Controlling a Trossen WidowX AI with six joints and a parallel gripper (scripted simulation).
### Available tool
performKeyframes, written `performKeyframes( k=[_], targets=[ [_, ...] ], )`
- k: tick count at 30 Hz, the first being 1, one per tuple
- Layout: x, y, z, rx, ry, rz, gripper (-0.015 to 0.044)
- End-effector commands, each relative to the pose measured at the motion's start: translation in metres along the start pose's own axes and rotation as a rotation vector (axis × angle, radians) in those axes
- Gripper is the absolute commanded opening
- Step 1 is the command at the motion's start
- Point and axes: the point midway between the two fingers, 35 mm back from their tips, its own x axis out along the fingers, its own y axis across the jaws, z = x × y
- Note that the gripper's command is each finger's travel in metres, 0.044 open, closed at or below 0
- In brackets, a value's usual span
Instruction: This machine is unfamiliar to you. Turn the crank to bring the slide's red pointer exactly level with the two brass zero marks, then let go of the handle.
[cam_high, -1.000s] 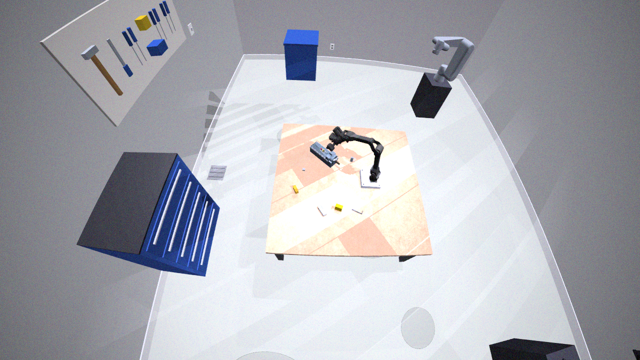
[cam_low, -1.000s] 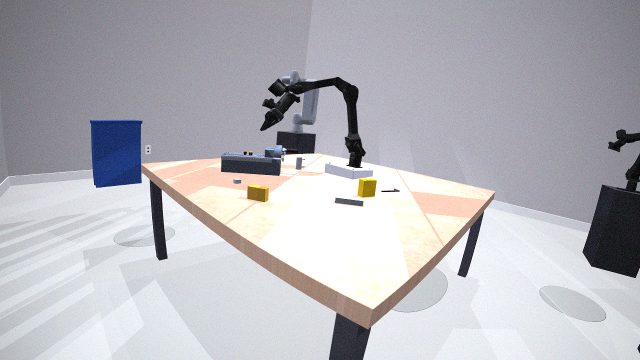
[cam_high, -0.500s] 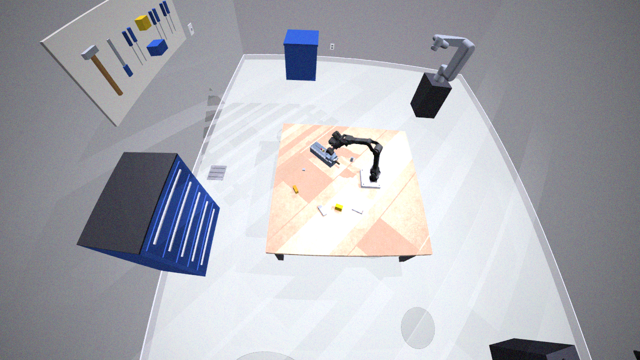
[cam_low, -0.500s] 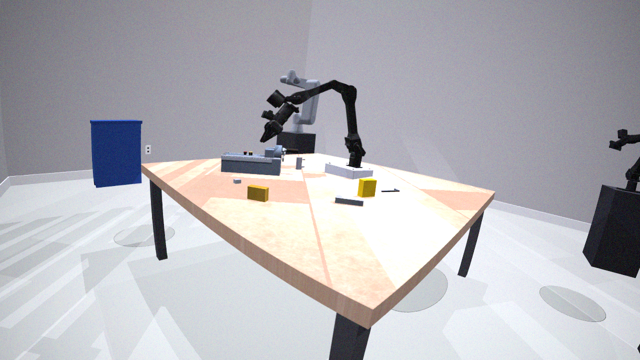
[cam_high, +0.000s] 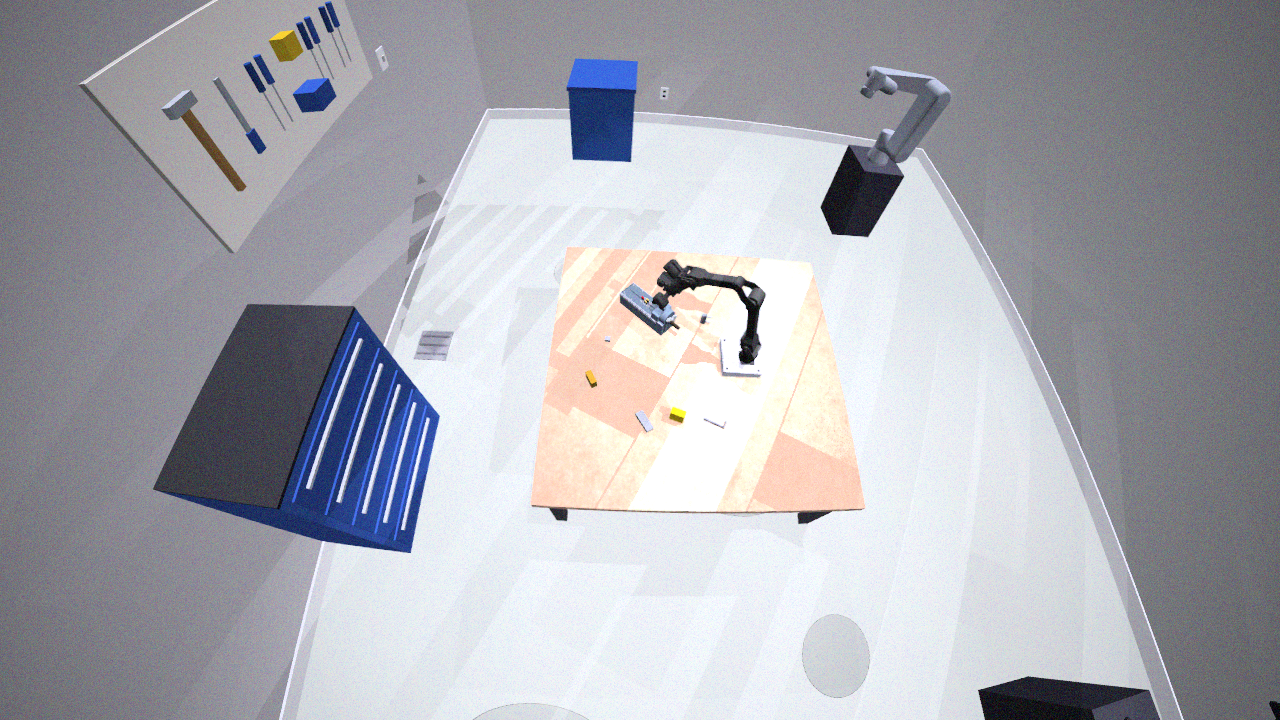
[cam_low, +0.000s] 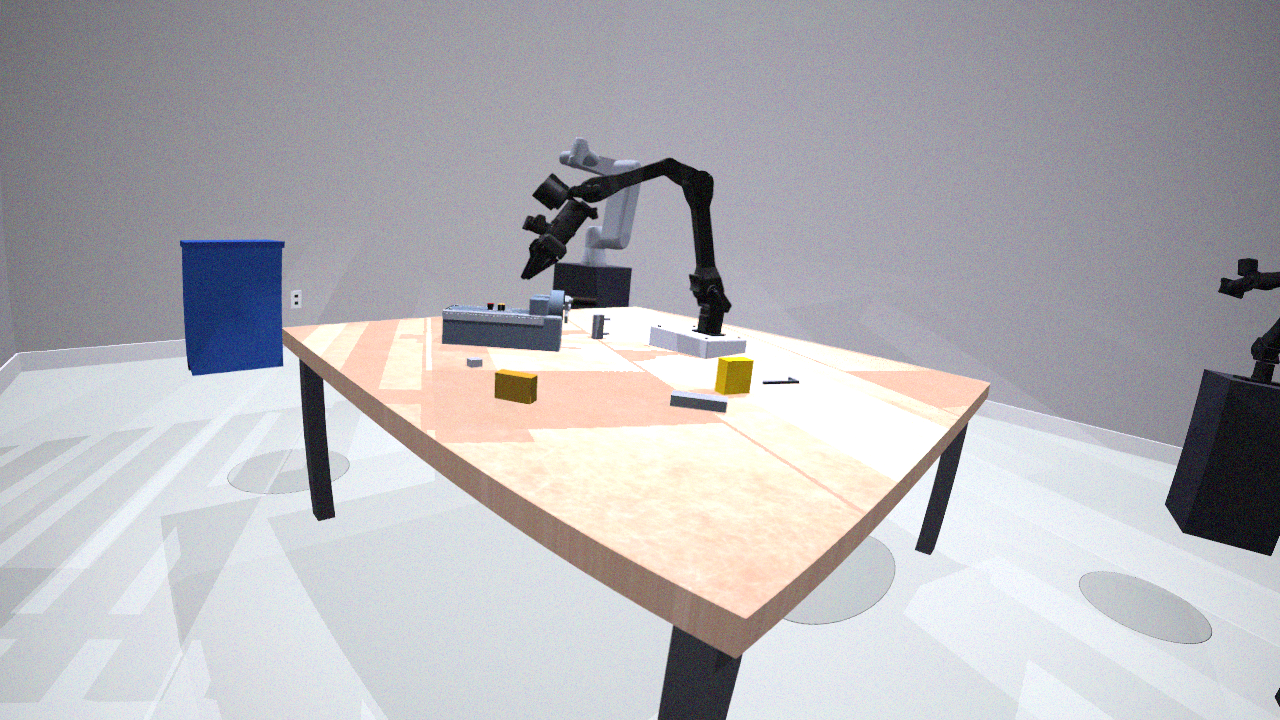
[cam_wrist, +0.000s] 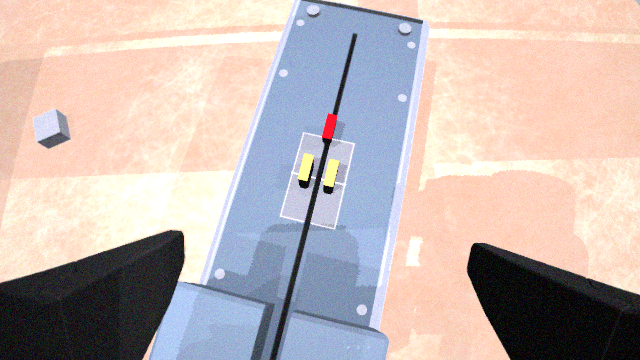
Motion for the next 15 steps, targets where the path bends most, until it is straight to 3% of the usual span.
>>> performKeyframes(
  k=[1,7,15],
  targets=[
    [-0.021,0.002,0.017,0.0,-0.023,0.002,0.044],
    [-0.04,0.004,0.027,-0.001,-0.021,-0.001,0.044],
    [-0.058,0.036,-0.002,0.031,-0.051,-0.072,0.044]
  ],
)
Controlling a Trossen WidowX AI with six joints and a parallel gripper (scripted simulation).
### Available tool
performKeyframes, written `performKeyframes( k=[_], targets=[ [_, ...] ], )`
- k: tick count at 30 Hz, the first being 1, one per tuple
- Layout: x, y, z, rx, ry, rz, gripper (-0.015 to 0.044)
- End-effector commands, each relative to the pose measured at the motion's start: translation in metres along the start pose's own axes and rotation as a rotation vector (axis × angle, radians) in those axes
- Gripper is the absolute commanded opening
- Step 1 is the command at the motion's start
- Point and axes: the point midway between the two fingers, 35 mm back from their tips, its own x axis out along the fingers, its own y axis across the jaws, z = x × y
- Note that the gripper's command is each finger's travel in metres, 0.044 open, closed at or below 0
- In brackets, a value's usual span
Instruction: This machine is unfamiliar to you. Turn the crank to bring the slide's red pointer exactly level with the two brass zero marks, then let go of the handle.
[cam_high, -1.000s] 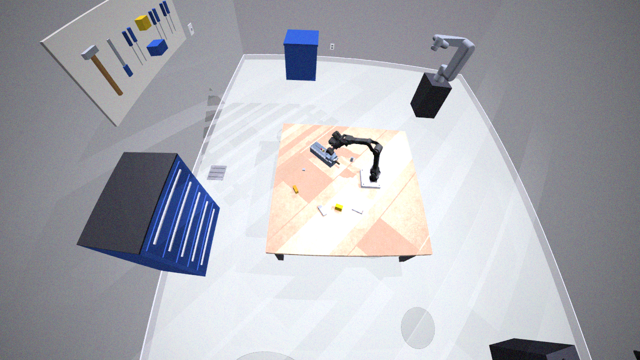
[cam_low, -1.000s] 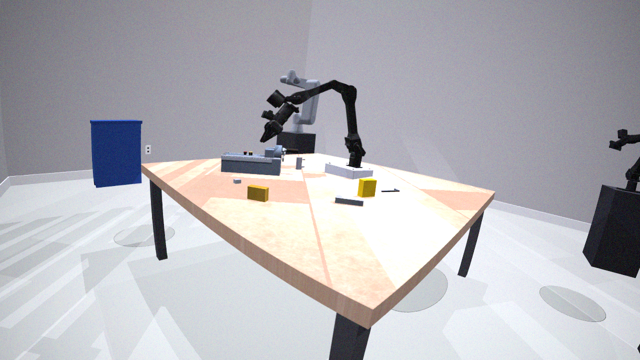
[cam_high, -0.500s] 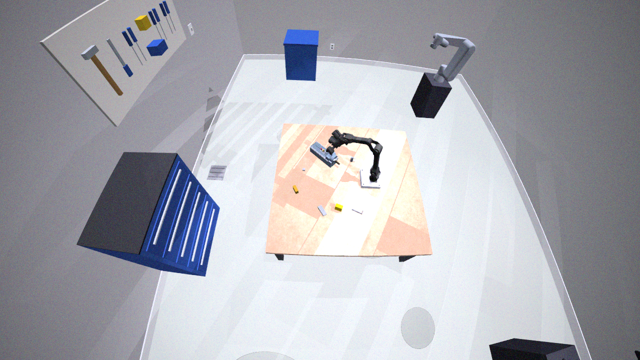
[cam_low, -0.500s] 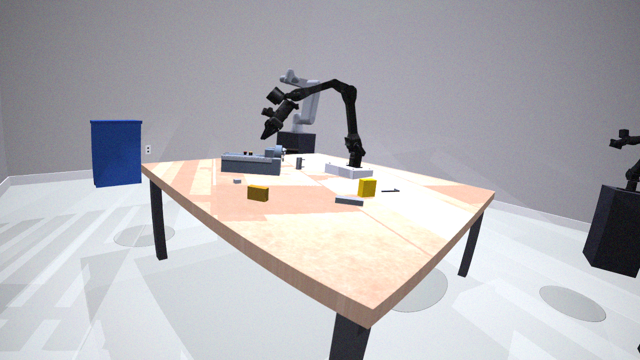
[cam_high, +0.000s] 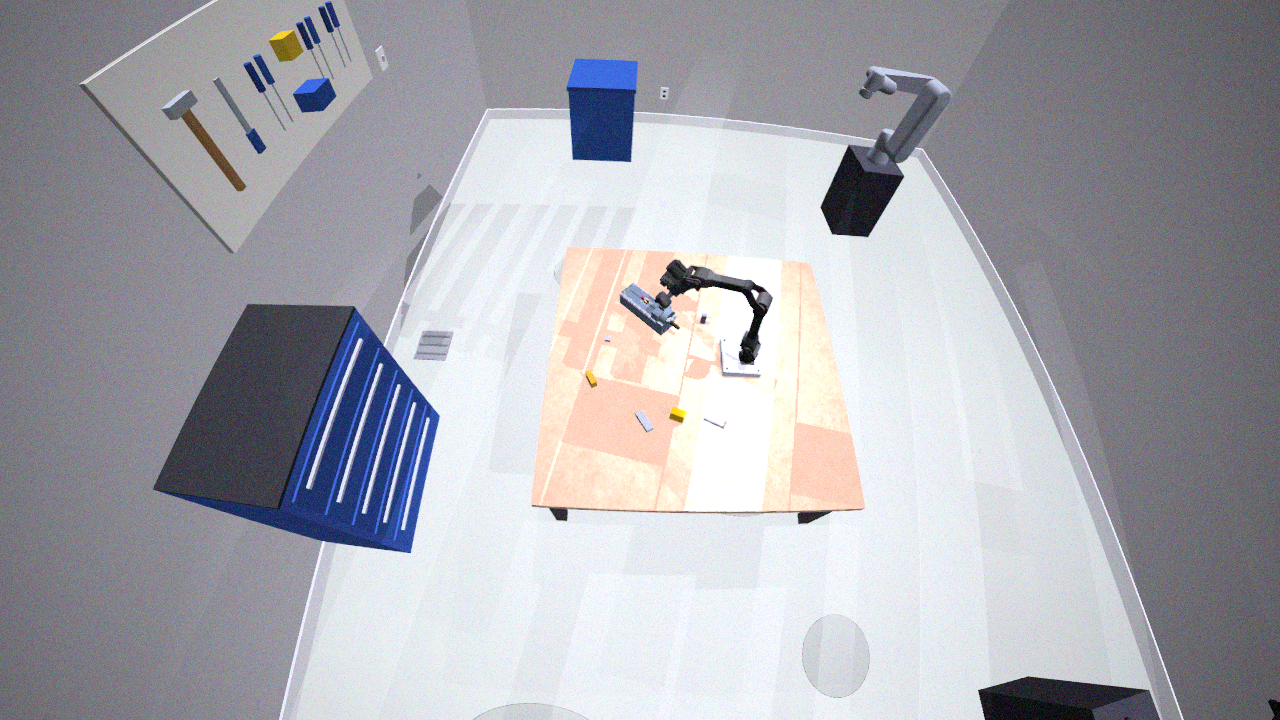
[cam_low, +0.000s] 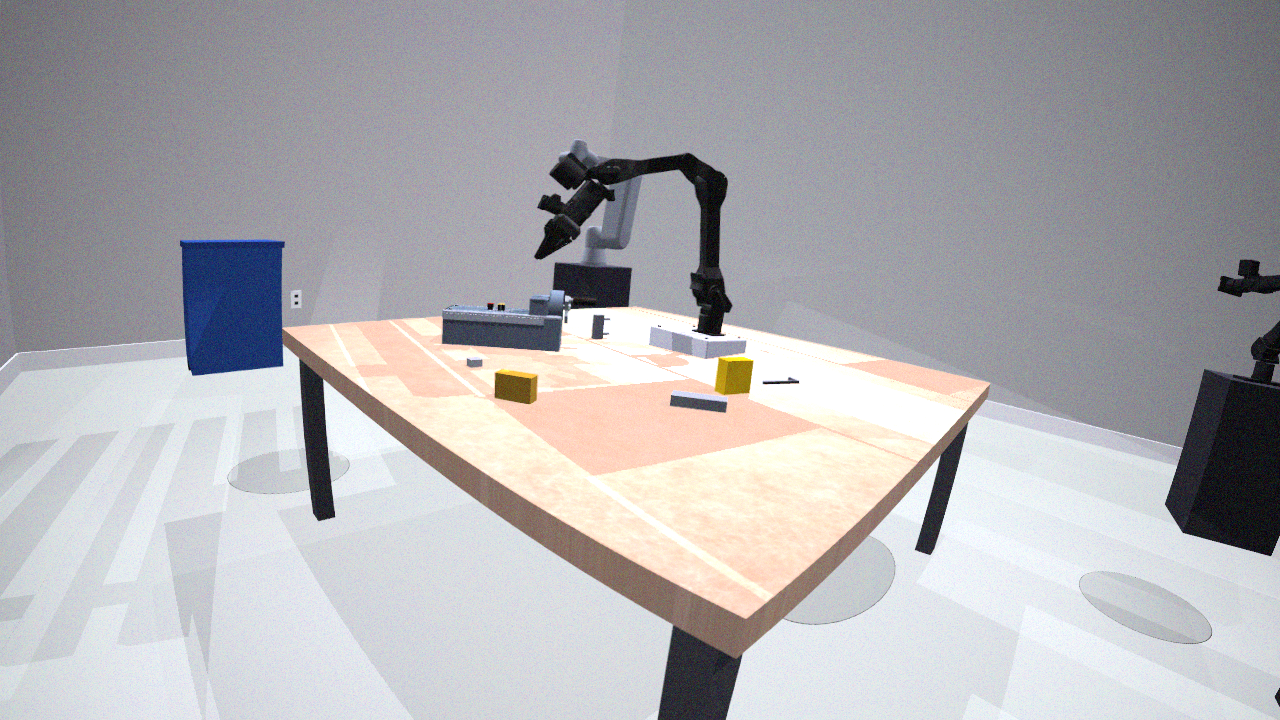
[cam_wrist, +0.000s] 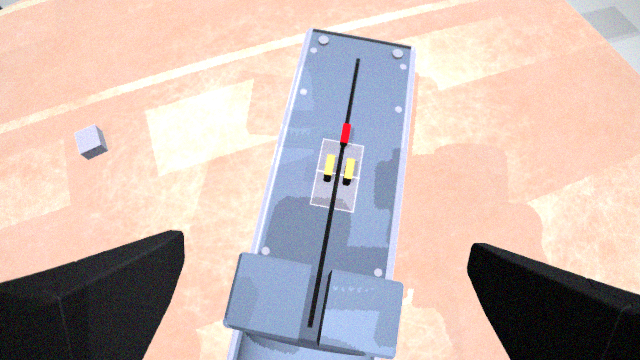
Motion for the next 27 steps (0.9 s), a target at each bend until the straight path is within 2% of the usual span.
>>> performKeyframes(
  k=[1,17,27],
  targets=[
    [-0.013,0.013,-0.011,0.014,-0.029,-0.028,0.044],
    [-0.05,0.043,-0.077,0.095,-0.157,-0.13,0.044],
    [-0.028,0.043,-0.092,0.095,-0.158,-0.131,0.044]
  ],
)
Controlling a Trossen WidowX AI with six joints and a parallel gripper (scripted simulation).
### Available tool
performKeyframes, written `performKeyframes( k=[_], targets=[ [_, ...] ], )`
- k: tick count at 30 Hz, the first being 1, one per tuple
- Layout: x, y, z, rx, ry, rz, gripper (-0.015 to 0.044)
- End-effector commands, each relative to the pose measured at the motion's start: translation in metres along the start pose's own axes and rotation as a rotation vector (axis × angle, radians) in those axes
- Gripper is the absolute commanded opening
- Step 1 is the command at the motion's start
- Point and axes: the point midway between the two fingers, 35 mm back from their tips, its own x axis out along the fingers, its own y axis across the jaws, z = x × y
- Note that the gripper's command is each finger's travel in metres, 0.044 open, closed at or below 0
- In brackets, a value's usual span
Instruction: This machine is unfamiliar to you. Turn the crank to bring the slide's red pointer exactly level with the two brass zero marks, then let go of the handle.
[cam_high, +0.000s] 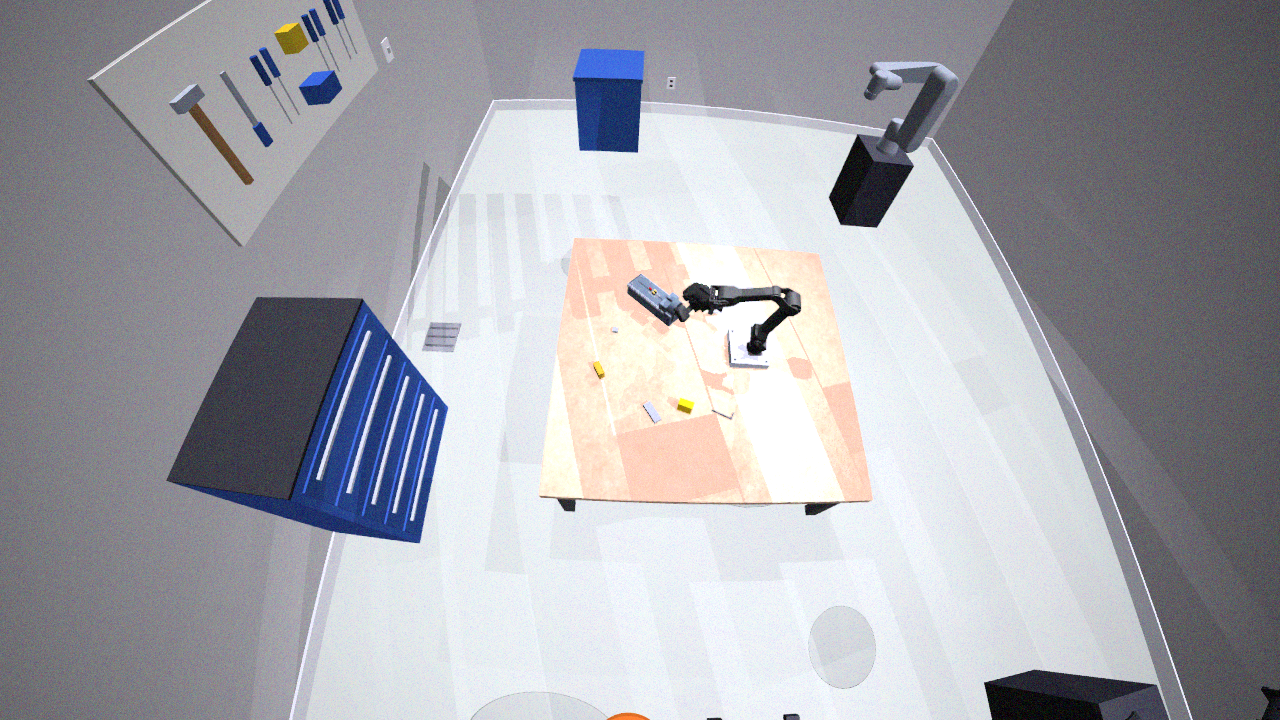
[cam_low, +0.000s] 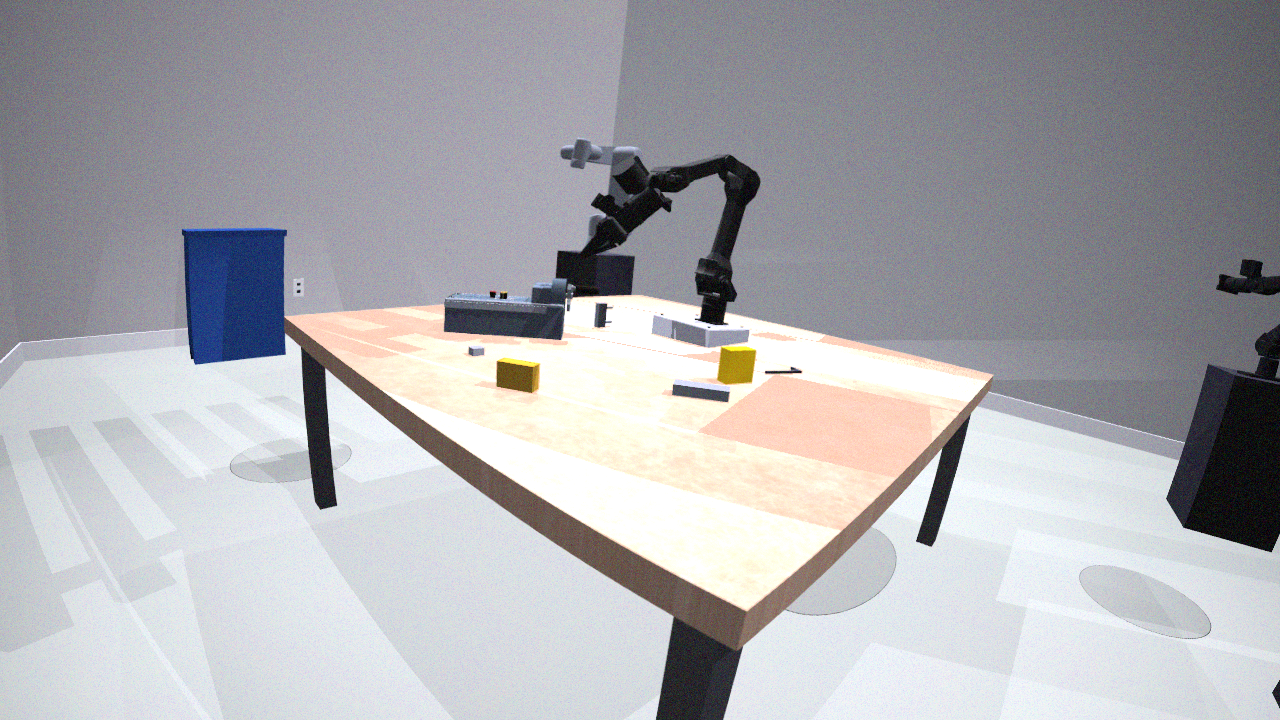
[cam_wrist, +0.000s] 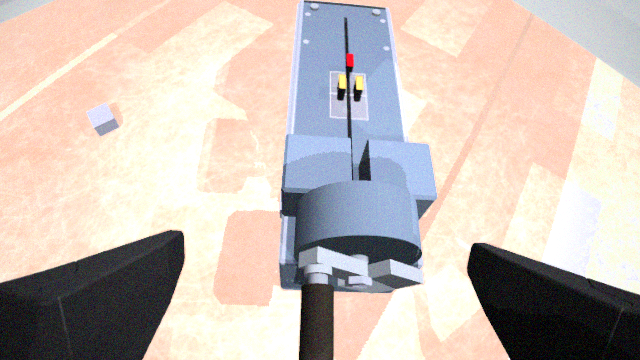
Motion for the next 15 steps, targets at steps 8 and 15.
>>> performKeyframes(
  k=[8,15],
  targets=[
    [0.024,-0.001,-0.026,0.003,0.001,-0.005,0.044],
    [0.031,-0.001,-0.032,0.003,0.001,-0.005,0.044]
  ],
)
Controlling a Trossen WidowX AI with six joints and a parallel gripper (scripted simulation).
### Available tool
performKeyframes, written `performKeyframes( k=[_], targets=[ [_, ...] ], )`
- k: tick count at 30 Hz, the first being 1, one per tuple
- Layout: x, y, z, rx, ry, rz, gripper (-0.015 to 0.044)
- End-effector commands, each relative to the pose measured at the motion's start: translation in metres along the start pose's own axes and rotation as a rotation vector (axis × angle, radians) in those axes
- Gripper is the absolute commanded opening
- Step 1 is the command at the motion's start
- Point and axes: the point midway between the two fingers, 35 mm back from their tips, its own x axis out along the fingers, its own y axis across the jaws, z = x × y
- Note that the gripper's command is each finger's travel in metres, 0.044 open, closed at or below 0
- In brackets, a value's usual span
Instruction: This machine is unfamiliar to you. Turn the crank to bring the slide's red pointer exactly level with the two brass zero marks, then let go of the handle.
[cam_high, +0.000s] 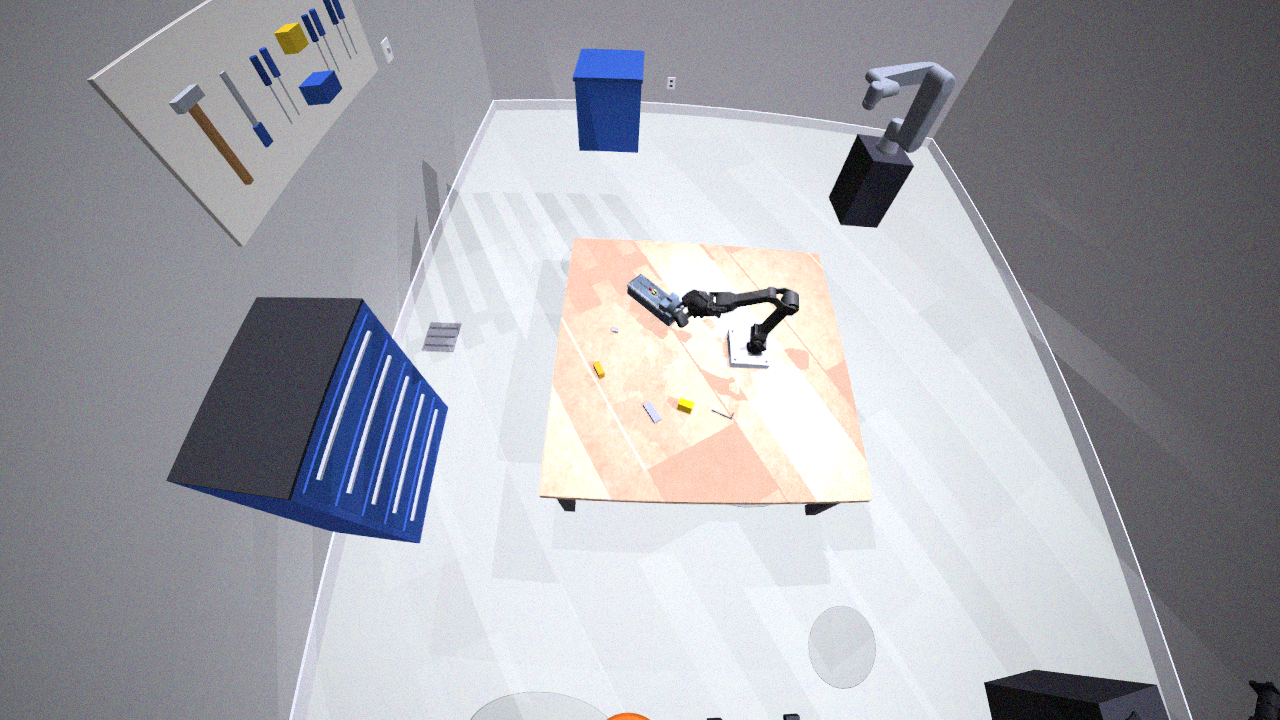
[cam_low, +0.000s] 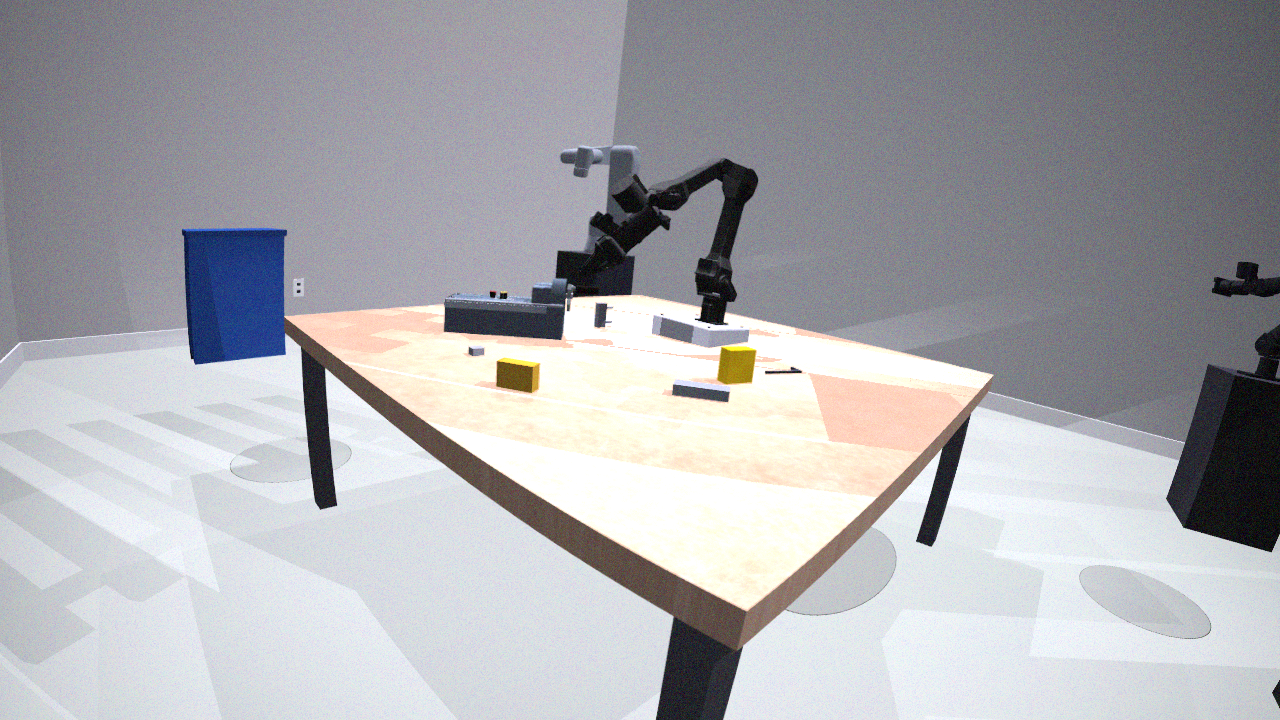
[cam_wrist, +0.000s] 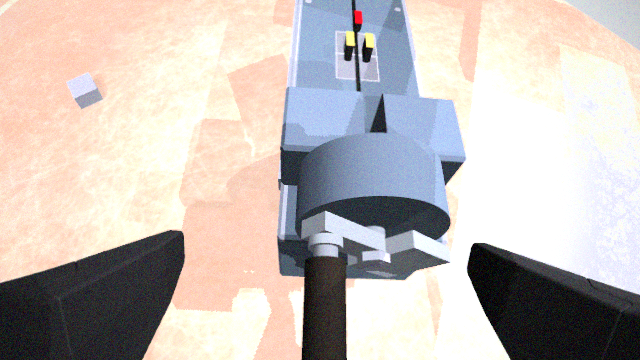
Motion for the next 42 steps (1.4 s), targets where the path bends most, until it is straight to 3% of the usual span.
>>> performKeyframes(
  k=[1,34,42],
  targets=[
    [0.005,0.0,-0.004,0.003,0.001,-0.006,0.044],
    [0.039,-0.001,-0.04,0.003,0.001,-0.006,0.044],
    [0.039,-0.001,-0.04,0.003,0.001,-0.006,0.023]
  ],
)
